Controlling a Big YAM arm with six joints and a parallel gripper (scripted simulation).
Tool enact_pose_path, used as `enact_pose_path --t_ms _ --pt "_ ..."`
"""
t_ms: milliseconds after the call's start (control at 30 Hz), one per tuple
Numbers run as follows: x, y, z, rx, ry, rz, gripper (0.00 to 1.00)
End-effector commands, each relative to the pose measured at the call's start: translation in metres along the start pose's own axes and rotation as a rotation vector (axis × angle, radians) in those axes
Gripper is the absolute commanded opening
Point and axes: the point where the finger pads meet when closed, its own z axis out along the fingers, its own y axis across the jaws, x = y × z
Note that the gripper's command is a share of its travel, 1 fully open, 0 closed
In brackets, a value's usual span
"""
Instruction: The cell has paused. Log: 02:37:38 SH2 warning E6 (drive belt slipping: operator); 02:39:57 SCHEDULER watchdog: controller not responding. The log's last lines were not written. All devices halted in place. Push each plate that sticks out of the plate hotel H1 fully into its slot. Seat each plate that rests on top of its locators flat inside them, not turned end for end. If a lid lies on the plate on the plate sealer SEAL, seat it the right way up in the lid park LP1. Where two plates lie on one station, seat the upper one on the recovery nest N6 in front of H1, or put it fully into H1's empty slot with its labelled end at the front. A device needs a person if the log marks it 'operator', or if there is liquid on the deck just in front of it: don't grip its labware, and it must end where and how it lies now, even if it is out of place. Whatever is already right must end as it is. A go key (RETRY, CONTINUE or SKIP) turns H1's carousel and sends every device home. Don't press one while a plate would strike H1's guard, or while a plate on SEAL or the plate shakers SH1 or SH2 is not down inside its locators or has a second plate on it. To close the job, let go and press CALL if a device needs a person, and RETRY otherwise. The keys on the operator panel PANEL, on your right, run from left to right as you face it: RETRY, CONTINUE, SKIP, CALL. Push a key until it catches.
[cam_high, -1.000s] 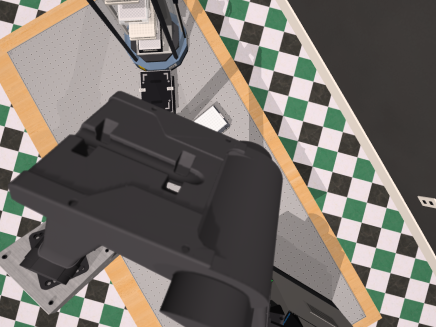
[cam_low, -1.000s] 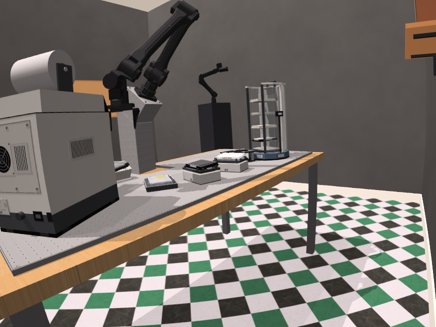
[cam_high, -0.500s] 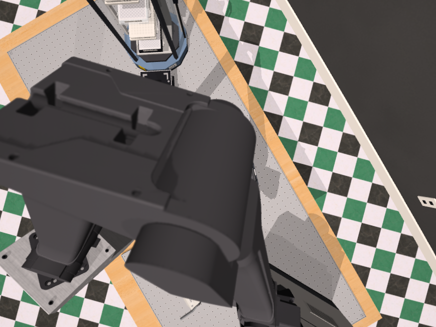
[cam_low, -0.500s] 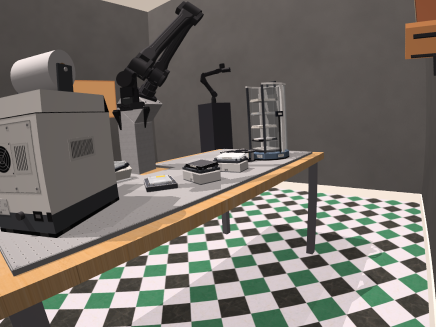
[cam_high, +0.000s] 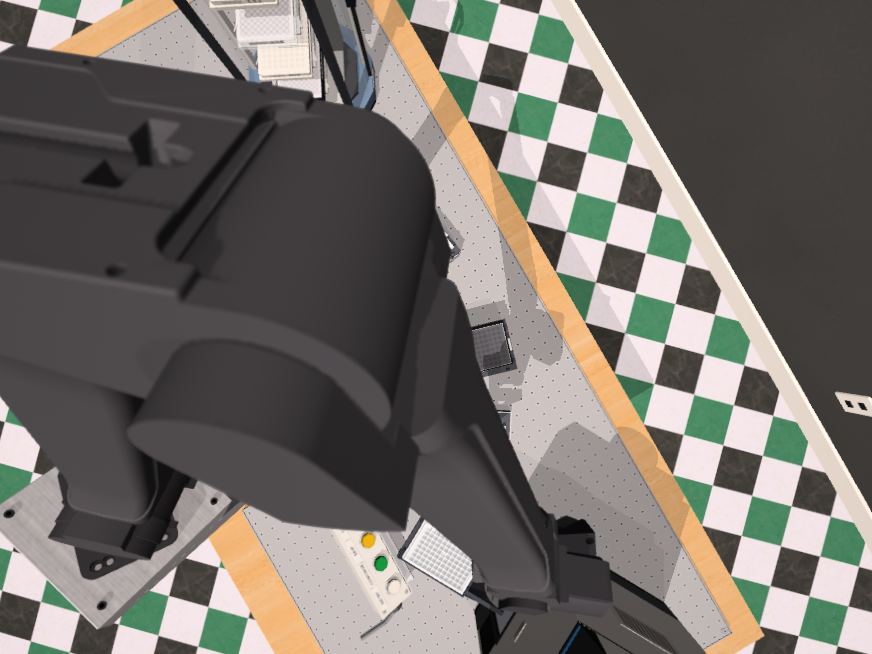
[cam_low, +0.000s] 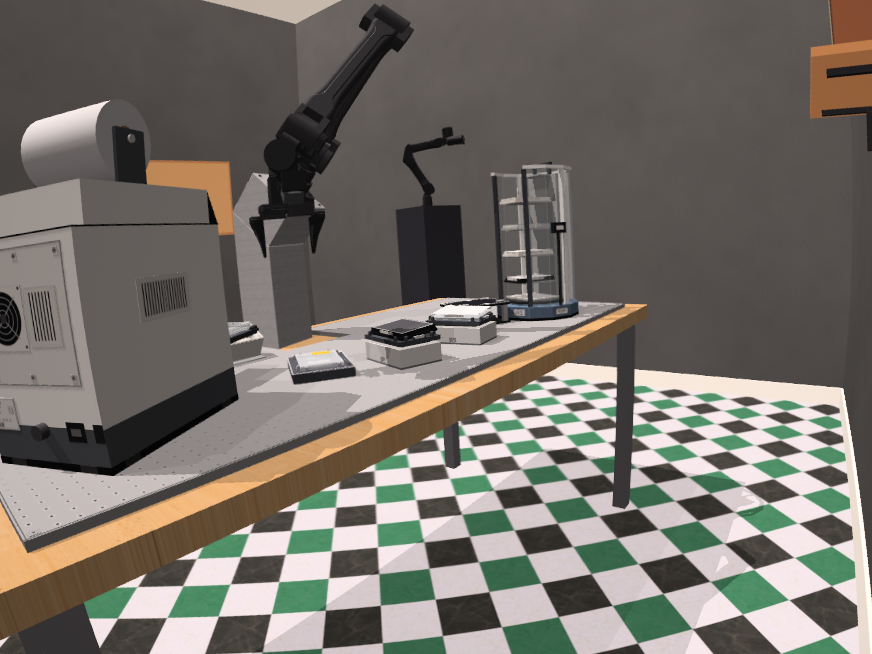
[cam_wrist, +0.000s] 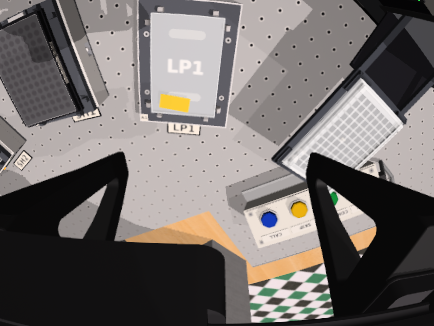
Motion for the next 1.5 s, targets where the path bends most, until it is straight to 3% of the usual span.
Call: enact_pose_path --t_ms 0,600,900,1100,1267,1467 --pt "-0.002 0.014 -0.002 -0.002 0.001 -0.039 1.00" --pt "-0.014 0.067 -0.003 -0.003 0.000 -0.019 1.00" --pt "-0.034 0.099 -0.008 -0.004 -0.023 -0.032 1.00" --pt "-0.016 0.109 -0.003 -0.004 0.003 -0.171 1.00" --pt "-0.023 0.127 -0.006 -0.003 -0.012 -0.343 1.00" --pt "-0.014 0.146 -0.004 -0.005 -0.001 -0.336 1.00"
